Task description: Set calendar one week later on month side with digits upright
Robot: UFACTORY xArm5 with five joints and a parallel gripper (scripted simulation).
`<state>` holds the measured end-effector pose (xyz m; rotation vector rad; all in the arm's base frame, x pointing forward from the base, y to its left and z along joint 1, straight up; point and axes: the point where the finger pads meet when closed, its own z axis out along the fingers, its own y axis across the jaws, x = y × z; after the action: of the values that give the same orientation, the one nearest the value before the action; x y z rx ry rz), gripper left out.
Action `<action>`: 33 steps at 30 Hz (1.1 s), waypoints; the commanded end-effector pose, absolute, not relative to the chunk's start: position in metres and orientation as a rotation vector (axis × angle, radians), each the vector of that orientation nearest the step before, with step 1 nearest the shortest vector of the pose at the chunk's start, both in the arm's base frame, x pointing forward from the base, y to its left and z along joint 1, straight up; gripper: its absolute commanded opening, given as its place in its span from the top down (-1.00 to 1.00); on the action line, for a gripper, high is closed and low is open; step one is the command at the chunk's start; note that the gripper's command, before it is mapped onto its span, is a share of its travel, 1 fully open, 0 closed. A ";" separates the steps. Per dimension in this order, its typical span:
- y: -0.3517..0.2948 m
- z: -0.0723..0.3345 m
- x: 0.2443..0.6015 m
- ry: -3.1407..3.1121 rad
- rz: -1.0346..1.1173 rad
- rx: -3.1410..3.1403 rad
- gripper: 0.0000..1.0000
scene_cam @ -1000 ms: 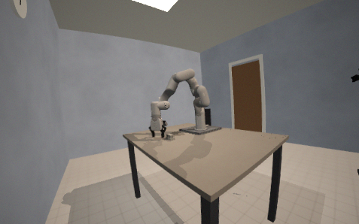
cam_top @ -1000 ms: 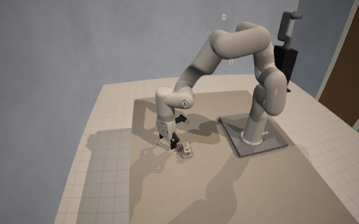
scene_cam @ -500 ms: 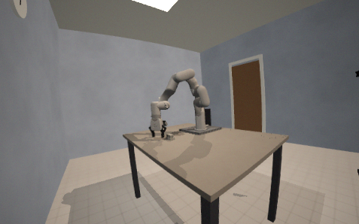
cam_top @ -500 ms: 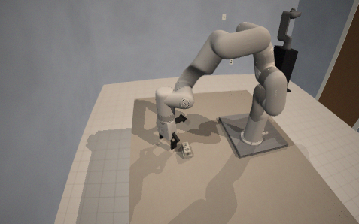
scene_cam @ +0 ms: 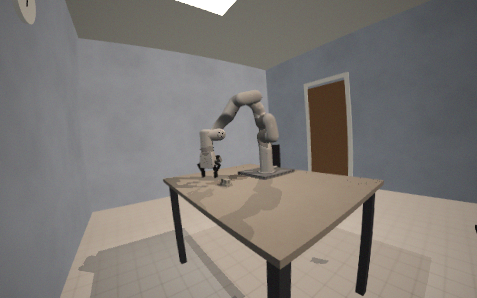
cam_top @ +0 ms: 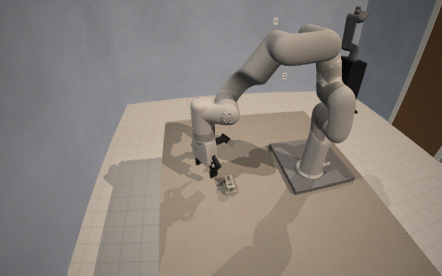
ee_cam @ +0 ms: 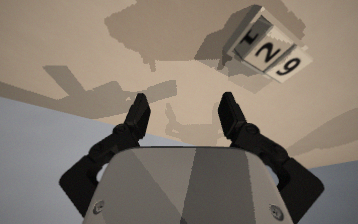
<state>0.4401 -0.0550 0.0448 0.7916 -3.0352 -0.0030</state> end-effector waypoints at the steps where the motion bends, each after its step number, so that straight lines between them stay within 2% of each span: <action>1: -0.055 0.063 0.442 -3.039 0.000 0.793 -1.00; 23: -0.055 0.072 0.441 -3.044 0.000 0.777 -1.00; 33: -0.050 0.076 0.434 -3.107 0.000 0.465 -1.00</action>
<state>0.4366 -0.0523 0.0725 0.6277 -3.0738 -0.0022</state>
